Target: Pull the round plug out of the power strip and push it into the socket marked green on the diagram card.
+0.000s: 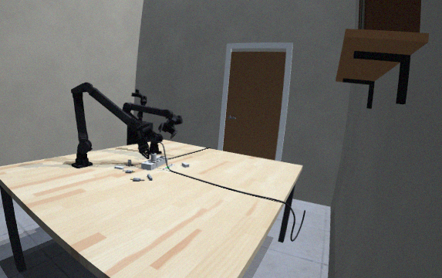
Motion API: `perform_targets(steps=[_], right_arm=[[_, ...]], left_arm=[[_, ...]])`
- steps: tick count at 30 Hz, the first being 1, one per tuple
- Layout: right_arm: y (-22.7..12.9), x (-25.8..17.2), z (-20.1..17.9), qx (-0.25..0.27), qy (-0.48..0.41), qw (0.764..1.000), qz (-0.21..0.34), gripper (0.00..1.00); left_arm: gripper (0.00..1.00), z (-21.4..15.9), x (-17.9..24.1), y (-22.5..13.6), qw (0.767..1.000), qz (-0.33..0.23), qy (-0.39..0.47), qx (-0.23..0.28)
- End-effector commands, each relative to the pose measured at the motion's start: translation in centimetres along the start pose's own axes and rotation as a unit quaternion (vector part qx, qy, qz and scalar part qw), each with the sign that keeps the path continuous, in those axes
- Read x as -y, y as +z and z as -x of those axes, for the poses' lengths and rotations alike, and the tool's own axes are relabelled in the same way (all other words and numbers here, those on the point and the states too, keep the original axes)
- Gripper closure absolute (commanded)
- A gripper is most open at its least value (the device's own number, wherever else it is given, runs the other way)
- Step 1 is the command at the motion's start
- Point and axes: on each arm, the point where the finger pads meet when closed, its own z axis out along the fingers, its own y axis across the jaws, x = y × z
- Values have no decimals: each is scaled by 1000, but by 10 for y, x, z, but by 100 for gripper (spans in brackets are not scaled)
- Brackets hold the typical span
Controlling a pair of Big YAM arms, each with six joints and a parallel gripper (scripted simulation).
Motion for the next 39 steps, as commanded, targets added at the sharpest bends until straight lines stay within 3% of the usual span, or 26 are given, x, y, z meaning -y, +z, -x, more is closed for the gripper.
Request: perform_targets(steps=[1,6,9,11,18,39], right_arm=[[-55,-7,41,44,8,999,1,35],[-75,2,56,54,6,999,-3,35],[-109,5,80,72,3,997,-5,35],[-109,5,80,72,3,997,-5,35],[-165,8,123,104,5,995,-6,35],[-178,8,135,110,7,994,-6,35]], left_arm=[[0,41,18,-12,999,-23,15,29],[0,56,31,-16,998,-49,21,45],[0,58,33,-17,997,-51,25,48],[0,58,33,-17,997,-51,25,48],[0,58,32,-18,997,-49,24,48],[0,58,31,-18,997,-48,23,49]])
